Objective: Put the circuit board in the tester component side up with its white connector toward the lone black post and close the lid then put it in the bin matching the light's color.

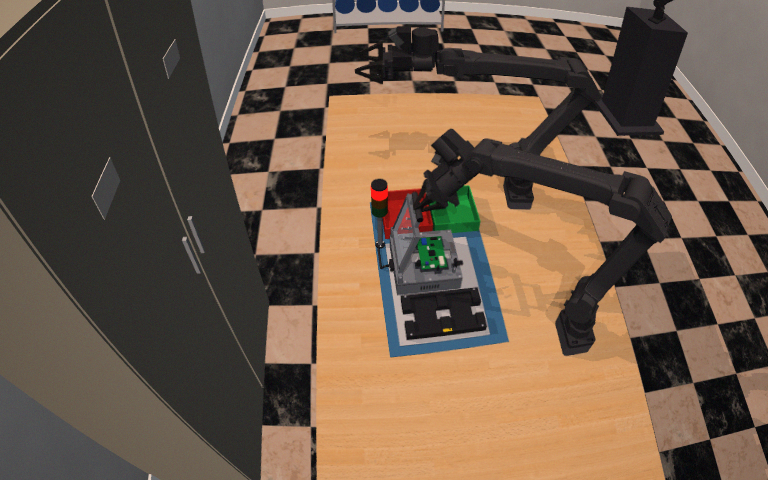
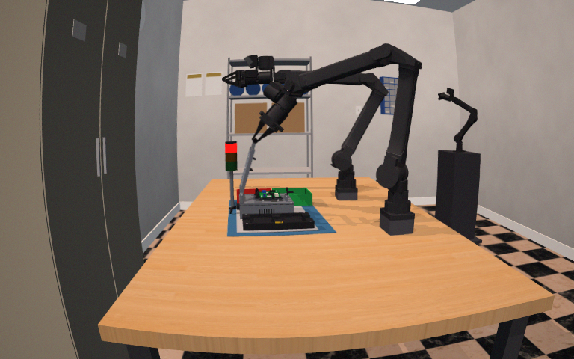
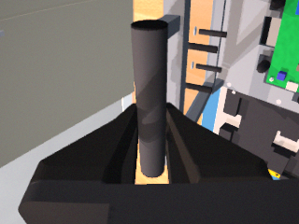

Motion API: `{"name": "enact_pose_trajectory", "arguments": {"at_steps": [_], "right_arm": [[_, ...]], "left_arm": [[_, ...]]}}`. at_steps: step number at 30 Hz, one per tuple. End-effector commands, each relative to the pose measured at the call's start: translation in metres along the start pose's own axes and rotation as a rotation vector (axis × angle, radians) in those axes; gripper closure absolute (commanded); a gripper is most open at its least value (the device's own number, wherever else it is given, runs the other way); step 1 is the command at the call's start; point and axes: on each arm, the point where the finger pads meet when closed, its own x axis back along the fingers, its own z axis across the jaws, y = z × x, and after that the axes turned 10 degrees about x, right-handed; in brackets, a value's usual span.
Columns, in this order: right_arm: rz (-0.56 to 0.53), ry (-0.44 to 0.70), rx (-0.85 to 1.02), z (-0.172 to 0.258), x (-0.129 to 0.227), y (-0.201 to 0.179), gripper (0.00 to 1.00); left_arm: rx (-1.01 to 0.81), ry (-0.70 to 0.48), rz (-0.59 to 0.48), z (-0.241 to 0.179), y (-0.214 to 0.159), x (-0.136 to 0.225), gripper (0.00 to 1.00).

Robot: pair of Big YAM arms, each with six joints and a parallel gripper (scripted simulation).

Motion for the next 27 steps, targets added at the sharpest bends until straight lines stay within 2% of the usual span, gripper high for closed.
{"name": "enact_pose_trajectory", "arguments": {"at_steps": [1,27], "right_arm": [[-0.037,-0.006,0.015,-0.002,0.001,0.012,0.0],[-0.037,-0.006,0.015,-0.002,0.001,0.012,0.0]], "left_arm": [[0.01,-0.005,0.008,0.031,0.009,-0.003,0.91],[0.011,-0.258,0.045,0.068,0.013,-0.032,0.91]]}}
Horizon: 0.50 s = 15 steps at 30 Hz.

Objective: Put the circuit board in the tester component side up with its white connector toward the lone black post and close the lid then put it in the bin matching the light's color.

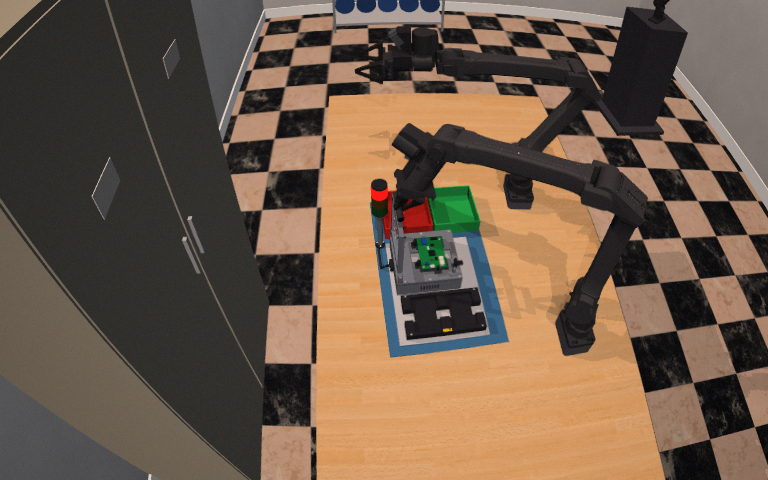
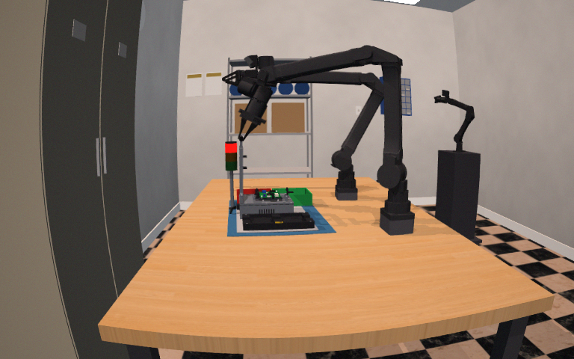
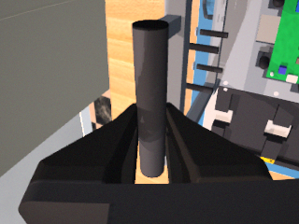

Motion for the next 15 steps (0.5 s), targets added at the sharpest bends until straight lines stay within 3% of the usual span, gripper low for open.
{"name": "enact_pose_trajectory", "arguments": {"at_steps": [1,15], "right_arm": [[-0.037,-0.006,0.015,-0.0023,0.0009,0.0116,0.0],[-0.037,-0.006,0.015,-0.0023,0.0009,0.0116,0.0]], "left_arm": [[0.003,-0.021,0.006,0.0298,0.0071,-0.0001,0.91],[0.003,-0.058,0.014,0.0368,0.0076,-0.0042,0.91]]}}
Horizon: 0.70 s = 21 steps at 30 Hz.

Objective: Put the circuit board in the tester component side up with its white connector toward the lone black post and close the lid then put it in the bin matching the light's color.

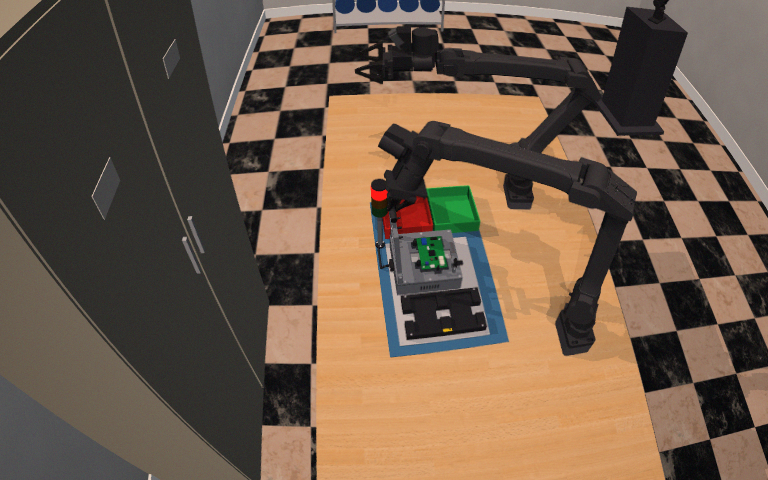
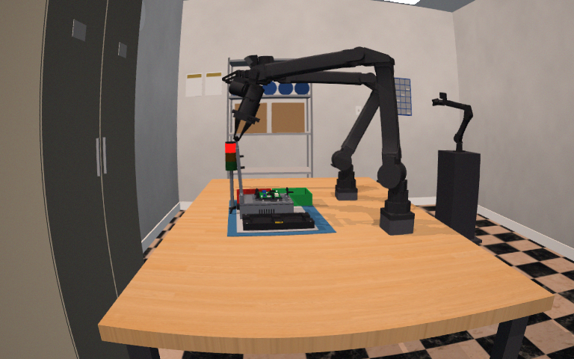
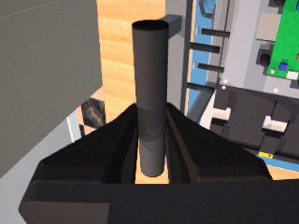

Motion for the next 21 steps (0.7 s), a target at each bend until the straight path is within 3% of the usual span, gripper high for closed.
{"name": "enact_pose_trajectory", "arguments": {"at_steps": [1,8,10,11,21], "right_arm": [[-0.037,-0.006,0.015,-0.002,0.001,0.012,0.0],[-0.037,-0.006,0.015,-0.002,0.001,0.012,0.0],[-0.037,-0.006,0.015,-0.002,0.001,0.012,0.0],[-0.037,-0.006,0.015,-0.002,0.001,0.012,0.0],[-0.037,-0.006,0.015,-0.002,0.001,0.012,0.0]], "left_arm": [[0.003,0.019,-0.008,0.022,0.005,0.005,0.91],[0.005,0.022,-0.015,0.014,0.007,0.007,0.91],[0.005,0.022,-0.015,0.014,0.007,0.007,0.68],[0.005,0.023,-0.014,0.014,0.006,0.008,0.62],[0.015,0.052,-0.048,0.006,0.01,0.041,0.62]]}}
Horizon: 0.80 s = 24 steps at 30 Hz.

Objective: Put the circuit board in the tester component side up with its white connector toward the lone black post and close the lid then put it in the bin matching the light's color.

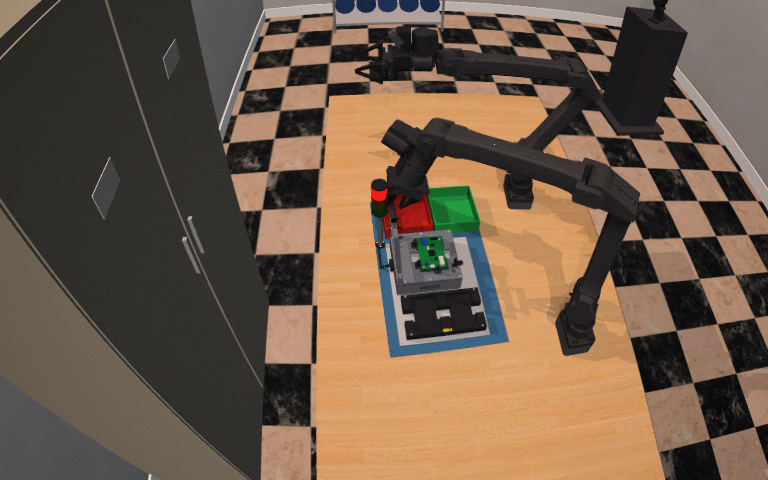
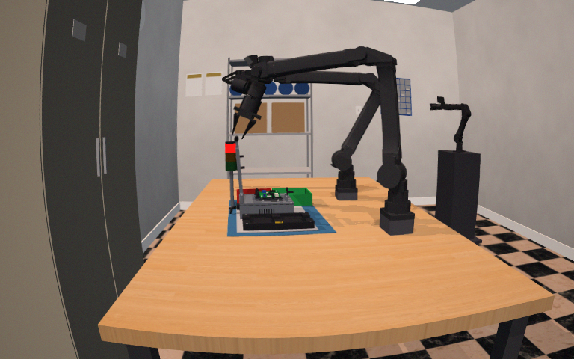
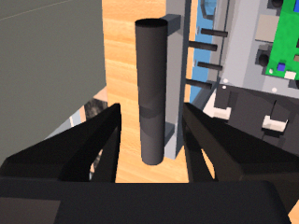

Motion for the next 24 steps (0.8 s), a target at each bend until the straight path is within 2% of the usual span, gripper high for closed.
{"name": "enact_pose_trajectory", "arguments": {"at_steps": [1,3,6,9,13,15,17,19,20,23,24], "right_arm": [[-0.037,-0.006,0.015,-0.002,0.001,0.012,0.0],[-0.037,-0.006,0.015,-0.002,0.001,0.012,0.0],[-0.037,-0.006,0.015,-0.002,0.001,0.012,0.0],[-0.037,-0.006,0.015,-0.002,0.001,0.012,0.0],[-0.037,-0.006,0.015,-0.002,0.001,0.012,0.0],[-0.037,-0.006,0.015,-0.002,0.001,0.012,0.0],[-0.037,-0.006,0.015,-0.002,0.001,0.012,0.0],[-0.037,-0.006,0.015,-0.002,0.001,0.012,0.0],[-0.037,-0.006,0.015,-0.002,0.001,0.012,0.0],[-0.037,-0.006,0.015,-0.002,0.001,0.012,0.0],[-0.037,-0.006,0.015,-0.002,0.001,0.012,0.0]], "left_arm": [[0.011,0.036,-0.036,0.007,0.009,0.029,0.62],[0.012,0.024,-0.021,0.007,0.007,0.019,0.62],[0.01,0.03,-0.032,0.003,0.011,0.026,0.62],[0.018,0.065,-0.065,0.013,0.014,0.052,0.62],[0.022,0.065,-0.065,0.013,0.012,0.064,0.62],[0.018,0.051,-0.049,0.012,0.011,0.053,0.62],[0.014,0.039,-0.029,0.022,0.006,0.046,0.39],[0.014,0.039,-0.029,0.022,0.006,0.046,0.39],[0.014,0.053,-0.046,0.02,0.01,0.065,0.36],[0.021,0.065,-0.064,0.017,0.011,0.097,0.36],[0.006,0.022,-0.018,0.009,0.001,0.07,0.36]]}}
